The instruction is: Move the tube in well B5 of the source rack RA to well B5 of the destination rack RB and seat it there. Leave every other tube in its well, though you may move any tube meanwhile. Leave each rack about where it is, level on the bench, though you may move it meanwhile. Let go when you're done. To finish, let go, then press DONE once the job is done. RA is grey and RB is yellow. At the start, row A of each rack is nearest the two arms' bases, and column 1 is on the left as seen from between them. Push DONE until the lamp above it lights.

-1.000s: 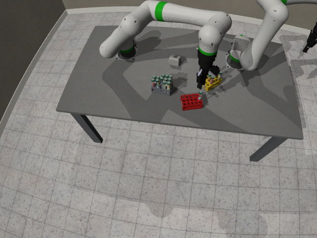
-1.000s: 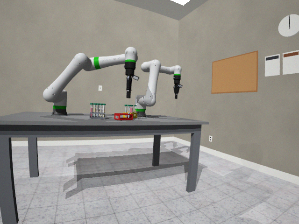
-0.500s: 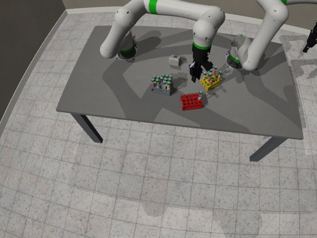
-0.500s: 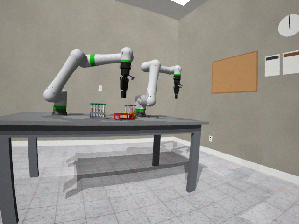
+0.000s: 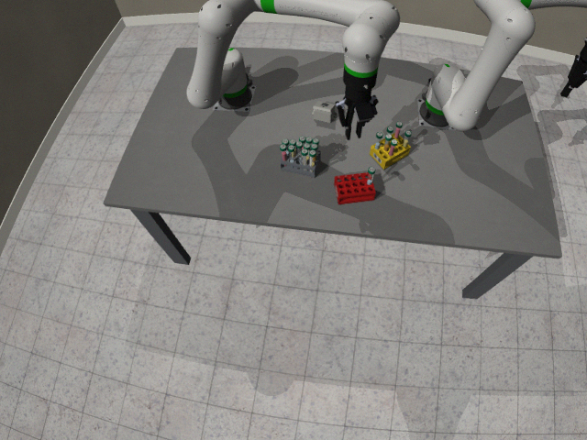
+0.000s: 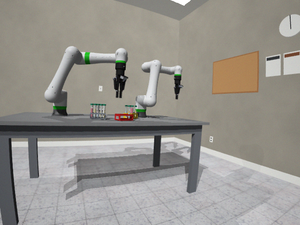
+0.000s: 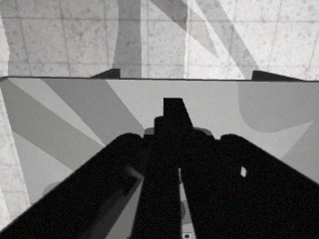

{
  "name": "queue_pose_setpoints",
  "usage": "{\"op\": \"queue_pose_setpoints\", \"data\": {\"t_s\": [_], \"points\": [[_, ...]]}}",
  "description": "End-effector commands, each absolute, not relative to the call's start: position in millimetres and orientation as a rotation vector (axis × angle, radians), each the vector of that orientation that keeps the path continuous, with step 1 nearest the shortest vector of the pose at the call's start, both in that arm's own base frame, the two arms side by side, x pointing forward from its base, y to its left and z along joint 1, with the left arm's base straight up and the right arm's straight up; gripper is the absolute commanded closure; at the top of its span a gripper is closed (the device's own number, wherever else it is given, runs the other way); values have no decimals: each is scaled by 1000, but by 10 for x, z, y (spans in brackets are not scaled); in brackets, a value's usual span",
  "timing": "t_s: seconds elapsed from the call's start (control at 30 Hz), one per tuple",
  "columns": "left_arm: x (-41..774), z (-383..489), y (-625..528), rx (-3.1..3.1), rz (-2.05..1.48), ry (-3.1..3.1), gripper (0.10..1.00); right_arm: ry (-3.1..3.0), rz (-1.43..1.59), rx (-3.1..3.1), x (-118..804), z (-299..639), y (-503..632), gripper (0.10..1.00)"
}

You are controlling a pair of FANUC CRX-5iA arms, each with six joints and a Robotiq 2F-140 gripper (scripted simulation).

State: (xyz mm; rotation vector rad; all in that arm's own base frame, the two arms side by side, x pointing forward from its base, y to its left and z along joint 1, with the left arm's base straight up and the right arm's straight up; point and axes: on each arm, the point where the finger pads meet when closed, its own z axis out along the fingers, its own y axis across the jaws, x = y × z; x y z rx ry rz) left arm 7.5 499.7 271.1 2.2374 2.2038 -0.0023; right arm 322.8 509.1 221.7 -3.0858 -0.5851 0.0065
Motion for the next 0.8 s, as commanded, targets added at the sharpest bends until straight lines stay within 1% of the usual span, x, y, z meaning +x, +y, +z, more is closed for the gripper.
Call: {"op": "queue_pose_setpoints", "data": {"t_s": [0.0, 0.77], "points": [[76, 2720, 4999, 2238, 0, 2205, 999, -557, -2, -3091, 3081, 2226, 5252, 825], [76, 2720, 4999, 2238, 0, 2205, 999, -557, -2, -3090, 2316, 2228, 6098, 825]]}}
